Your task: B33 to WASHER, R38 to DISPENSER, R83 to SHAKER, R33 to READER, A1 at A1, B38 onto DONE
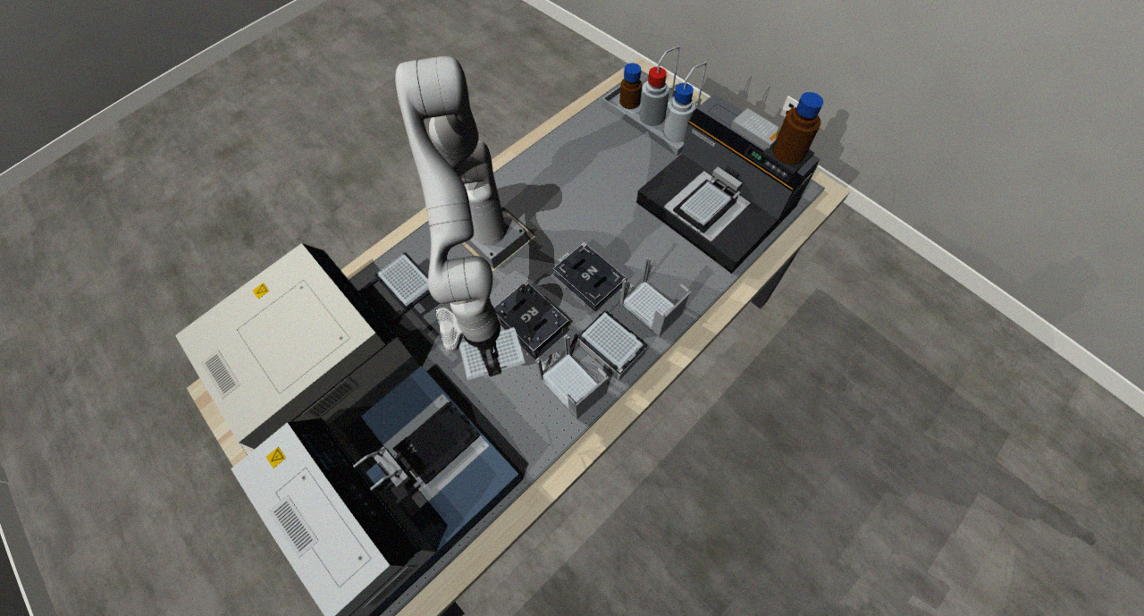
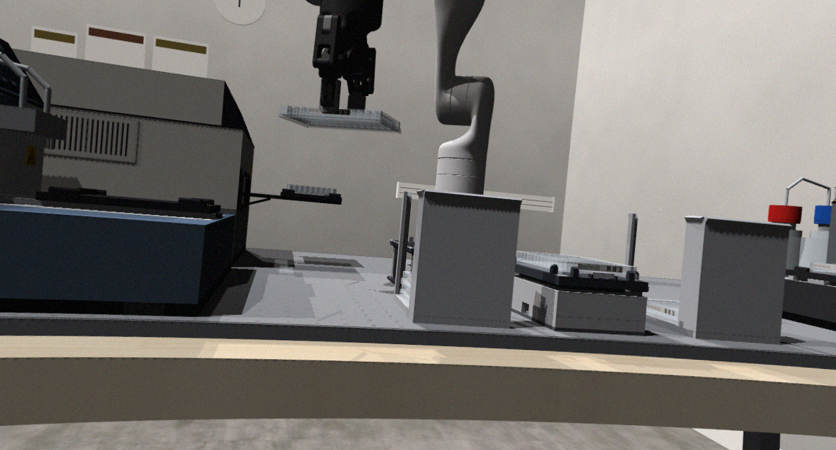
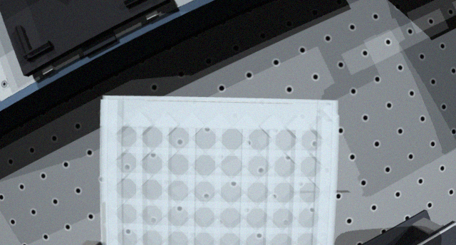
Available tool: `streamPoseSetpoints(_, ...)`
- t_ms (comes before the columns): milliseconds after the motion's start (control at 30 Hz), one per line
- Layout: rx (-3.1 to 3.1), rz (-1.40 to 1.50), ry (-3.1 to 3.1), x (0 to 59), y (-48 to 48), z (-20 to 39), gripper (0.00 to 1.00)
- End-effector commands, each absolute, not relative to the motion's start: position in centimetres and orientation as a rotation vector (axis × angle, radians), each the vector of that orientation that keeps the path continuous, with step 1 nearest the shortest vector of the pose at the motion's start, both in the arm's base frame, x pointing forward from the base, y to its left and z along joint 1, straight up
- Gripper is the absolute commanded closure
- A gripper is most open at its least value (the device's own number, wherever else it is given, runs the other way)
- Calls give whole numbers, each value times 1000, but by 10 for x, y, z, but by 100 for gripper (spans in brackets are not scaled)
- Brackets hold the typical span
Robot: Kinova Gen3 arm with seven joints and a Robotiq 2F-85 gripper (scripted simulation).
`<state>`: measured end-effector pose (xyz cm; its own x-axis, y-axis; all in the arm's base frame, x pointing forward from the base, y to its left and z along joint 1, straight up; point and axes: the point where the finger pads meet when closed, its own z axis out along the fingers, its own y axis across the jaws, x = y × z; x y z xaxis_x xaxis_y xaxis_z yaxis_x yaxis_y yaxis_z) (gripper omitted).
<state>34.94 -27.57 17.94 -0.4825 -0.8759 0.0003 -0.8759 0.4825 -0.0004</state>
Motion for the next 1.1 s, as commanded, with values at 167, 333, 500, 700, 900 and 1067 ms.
streamPoseSetpoints(167, 1704, 2, -2641, 358, -298, 180, 6)
streamPoseSetpoints(333, 1739, 2, -2617, 364, -314, 180, 6)
streamPoseSetpoints(500, 1754, 3, -2607, 368, -325, 180, 6)
streamPoseSetpoints(700, 1815, 3, -2566, 368, -338, 180, 6)
streamPoseSetpoints(900, 1894, 3, -2508, 369, -358, 180, 6)
streamPoseSetpoints(1067, 1894, 3, -2508, 369, -375, 180, 6)
